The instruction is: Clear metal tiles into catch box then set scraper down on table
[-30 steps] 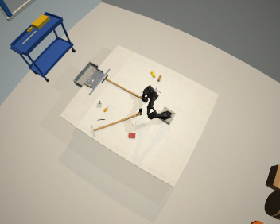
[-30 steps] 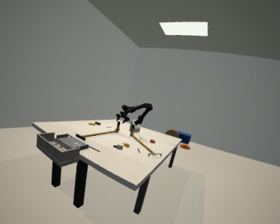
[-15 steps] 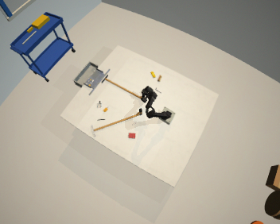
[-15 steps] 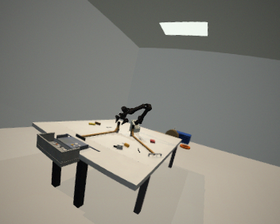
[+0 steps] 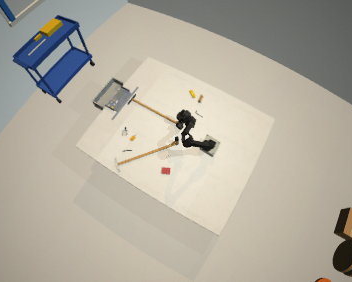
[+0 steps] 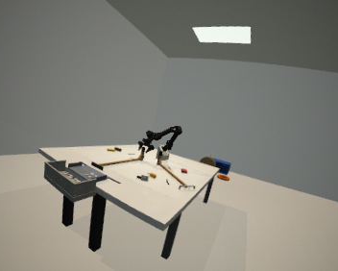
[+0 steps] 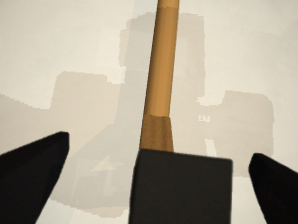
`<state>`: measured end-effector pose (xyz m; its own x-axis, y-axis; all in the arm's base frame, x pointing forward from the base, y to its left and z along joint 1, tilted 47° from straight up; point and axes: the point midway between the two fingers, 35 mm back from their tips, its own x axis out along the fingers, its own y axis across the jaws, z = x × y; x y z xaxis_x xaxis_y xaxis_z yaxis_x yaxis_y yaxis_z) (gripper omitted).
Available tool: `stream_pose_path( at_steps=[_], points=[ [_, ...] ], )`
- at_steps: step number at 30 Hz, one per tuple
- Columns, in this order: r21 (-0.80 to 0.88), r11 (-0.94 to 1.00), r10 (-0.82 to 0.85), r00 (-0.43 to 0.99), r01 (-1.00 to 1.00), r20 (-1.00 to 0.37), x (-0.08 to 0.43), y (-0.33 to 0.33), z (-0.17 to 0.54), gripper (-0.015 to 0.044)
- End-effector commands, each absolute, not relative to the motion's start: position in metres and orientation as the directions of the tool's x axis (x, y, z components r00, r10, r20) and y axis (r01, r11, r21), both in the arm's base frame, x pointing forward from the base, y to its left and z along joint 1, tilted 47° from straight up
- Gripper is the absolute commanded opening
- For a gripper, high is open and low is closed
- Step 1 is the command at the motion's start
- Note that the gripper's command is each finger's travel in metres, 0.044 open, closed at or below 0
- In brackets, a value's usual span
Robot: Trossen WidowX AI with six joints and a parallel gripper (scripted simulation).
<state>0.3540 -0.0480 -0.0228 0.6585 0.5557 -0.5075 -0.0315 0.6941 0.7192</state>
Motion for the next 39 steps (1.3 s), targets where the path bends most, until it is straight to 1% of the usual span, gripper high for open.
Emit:
stream_pose_path(
  at_steps=[1, 4, 16, 23, 26, 39],
  points=[
    [0.724, 0.689, 0.556, 0.655, -0.018, -0.512, 0.356, -0.043, -0.029, 0.044],
    [0.725, 0.688, 0.556, 0.656, -0.019, -0.511, 0.357, -0.041, -0.03, 0.044],
    [0.721, 0.692, 0.558, 0.659, -0.033, -0.505, 0.357, -0.044, -0.025, 0.0125],
    [0.721, 0.692, 0.558, 0.659, -0.033, -0.505, 0.357, -0.044, -0.025, 0.0078],
    [0.722, 0.691, 0.558, 0.659, -0.033, -0.504, 0.357, -0.044, -0.025, 0.0],
    [0.727, 0.686, 0.561, 0.657, -0.03, -0.503, 0.357, -0.04, -0.019, 0.0]
  ],
)
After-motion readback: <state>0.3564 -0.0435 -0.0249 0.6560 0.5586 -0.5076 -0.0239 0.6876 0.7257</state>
